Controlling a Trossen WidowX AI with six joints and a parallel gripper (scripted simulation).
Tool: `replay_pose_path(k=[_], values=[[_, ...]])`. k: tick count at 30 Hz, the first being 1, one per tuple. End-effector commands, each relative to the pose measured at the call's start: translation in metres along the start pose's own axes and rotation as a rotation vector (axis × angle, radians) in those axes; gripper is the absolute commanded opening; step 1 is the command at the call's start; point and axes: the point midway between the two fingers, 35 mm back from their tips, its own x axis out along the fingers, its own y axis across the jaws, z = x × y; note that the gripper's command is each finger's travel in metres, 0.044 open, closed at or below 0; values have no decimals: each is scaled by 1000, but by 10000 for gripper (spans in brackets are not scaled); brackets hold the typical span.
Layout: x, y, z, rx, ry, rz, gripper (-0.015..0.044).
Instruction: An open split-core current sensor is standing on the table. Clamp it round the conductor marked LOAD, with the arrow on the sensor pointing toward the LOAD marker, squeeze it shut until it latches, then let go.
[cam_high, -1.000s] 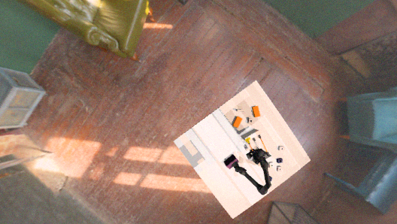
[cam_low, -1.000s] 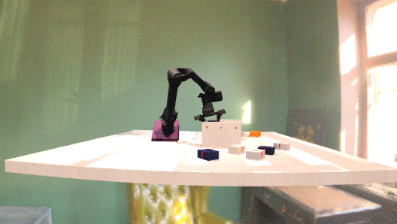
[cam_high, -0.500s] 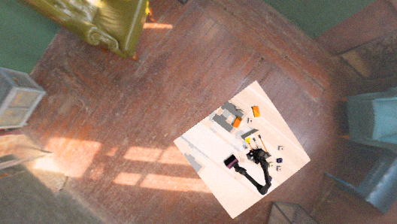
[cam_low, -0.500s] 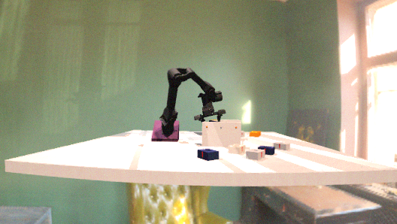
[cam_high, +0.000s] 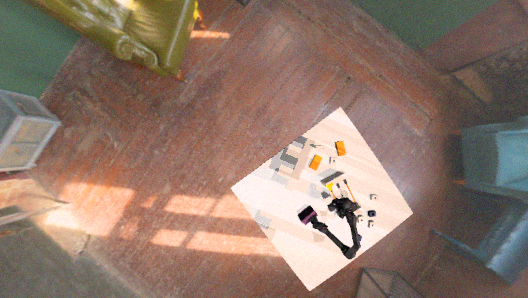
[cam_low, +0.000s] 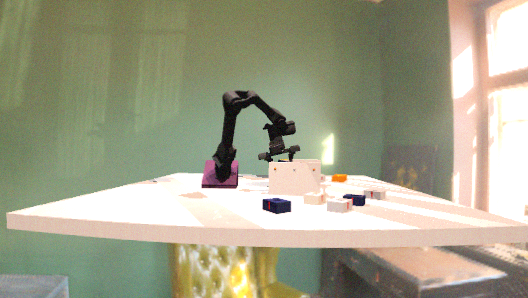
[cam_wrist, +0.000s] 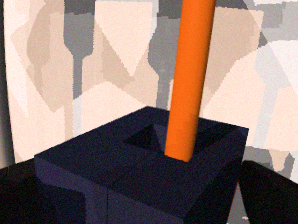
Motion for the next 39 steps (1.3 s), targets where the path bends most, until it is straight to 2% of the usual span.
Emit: replay_pose_path(k=[1, 3, 4, 12, 19, 39], values=[[-3, 1, 0, 6, 0, 11, 59], [-1, 0, 0, -1, 0, 2, 7], [-1, 0, 0, -1, 0, 2, 0], [-1, 0, 0, -1, 0, 10, 0], [-3, -8, 0, -2, -1, 142, 0], [0, -10, -1, -1, 0, 142, 0]])
